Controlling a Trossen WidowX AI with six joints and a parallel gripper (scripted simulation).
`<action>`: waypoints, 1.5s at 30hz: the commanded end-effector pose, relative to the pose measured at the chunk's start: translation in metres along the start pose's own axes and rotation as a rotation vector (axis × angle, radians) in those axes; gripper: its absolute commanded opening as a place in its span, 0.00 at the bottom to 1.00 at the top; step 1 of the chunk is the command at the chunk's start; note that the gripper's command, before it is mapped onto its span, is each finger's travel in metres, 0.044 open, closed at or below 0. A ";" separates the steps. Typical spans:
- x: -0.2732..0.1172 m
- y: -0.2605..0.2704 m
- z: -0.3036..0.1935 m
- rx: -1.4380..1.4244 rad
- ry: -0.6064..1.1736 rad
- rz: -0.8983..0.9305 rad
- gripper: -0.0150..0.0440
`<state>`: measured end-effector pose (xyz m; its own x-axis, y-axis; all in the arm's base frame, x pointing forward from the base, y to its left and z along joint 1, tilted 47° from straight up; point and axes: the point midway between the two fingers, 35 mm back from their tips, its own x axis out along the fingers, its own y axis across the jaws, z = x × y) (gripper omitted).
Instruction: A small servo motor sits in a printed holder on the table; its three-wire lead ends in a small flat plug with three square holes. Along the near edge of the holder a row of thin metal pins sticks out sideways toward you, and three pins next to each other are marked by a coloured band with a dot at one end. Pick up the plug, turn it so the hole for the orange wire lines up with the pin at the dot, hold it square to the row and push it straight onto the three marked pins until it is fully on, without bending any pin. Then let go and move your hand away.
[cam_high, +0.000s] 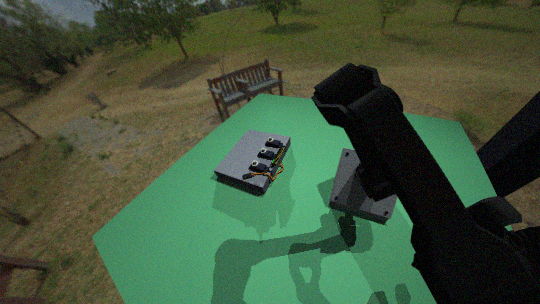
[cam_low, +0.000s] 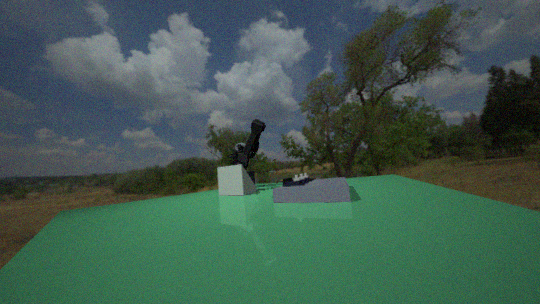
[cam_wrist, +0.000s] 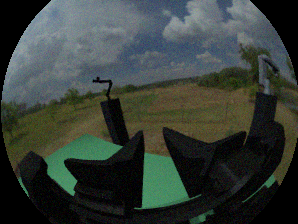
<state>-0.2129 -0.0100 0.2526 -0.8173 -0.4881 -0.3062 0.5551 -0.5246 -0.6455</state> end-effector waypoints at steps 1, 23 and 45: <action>-0.003 -0.007 -0.008 0.019 0.039 -0.035 0.45; -0.040 -0.044 -0.057 0.153 0.285 -0.272 0.45; -0.099 -0.070 -0.104 0.310 0.520 -0.552 0.45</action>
<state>-0.1914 0.1381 0.2555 -0.9216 0.1977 -0.3341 0.0485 -0.7952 -0.6044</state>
